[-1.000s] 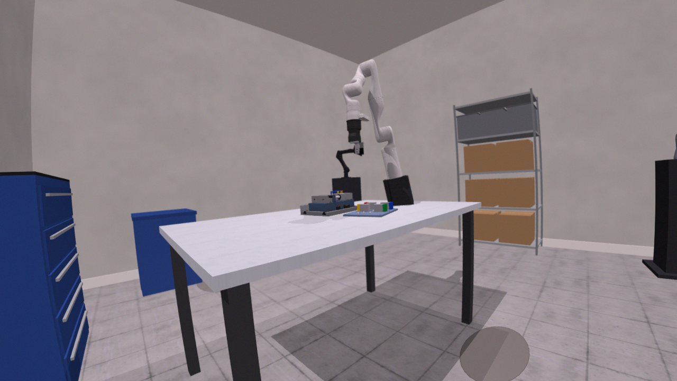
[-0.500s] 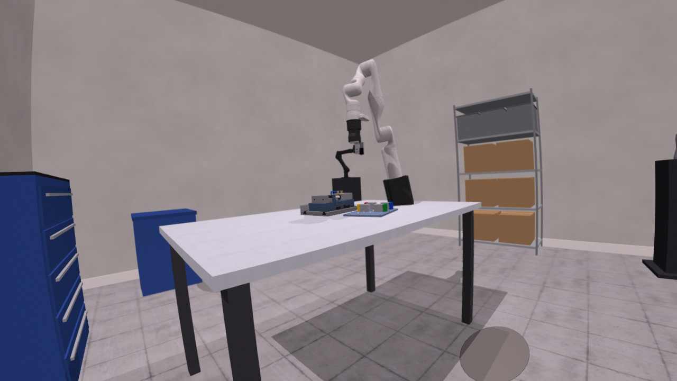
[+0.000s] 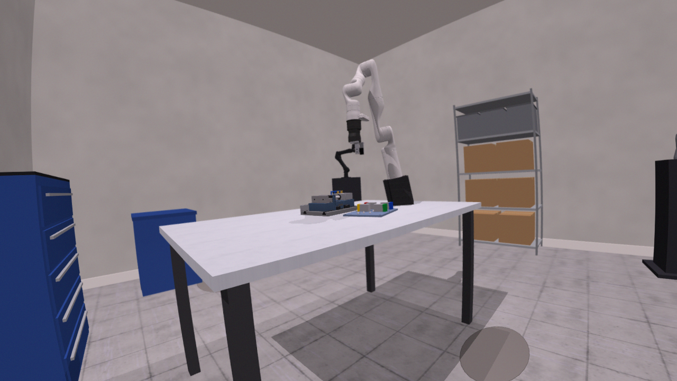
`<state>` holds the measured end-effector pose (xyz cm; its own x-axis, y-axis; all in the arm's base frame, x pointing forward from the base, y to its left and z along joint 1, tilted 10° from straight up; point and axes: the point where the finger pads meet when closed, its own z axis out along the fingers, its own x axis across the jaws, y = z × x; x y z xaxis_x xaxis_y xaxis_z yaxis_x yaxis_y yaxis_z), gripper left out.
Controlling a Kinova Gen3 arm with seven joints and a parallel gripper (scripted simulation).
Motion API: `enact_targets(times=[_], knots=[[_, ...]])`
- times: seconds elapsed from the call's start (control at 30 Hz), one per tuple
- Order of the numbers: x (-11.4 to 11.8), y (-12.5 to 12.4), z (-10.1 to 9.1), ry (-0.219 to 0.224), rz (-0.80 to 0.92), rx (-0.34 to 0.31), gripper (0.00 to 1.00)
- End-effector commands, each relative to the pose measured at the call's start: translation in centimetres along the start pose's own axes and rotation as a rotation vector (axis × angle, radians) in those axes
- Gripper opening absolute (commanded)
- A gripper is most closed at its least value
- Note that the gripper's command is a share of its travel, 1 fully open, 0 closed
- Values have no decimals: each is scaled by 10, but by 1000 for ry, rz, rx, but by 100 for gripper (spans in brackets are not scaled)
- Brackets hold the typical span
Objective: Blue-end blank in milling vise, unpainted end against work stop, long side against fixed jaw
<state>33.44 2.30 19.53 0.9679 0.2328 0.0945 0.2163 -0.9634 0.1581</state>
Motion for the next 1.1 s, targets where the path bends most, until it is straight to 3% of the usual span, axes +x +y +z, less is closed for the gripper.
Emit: enact_targets(times=[0.0, 0.2, 0.7, 0.8, 1.07], knots=[[0, 0, 0, 1, 0, 0, 100], [0, 0, 0, 1, 0, 0, 100], [1, -1, 50, 3, 1, 3, 100], [4, -3, 45, 17, 1, 4, 100], [3, -3, 76, 9, 1, 3, 100]])
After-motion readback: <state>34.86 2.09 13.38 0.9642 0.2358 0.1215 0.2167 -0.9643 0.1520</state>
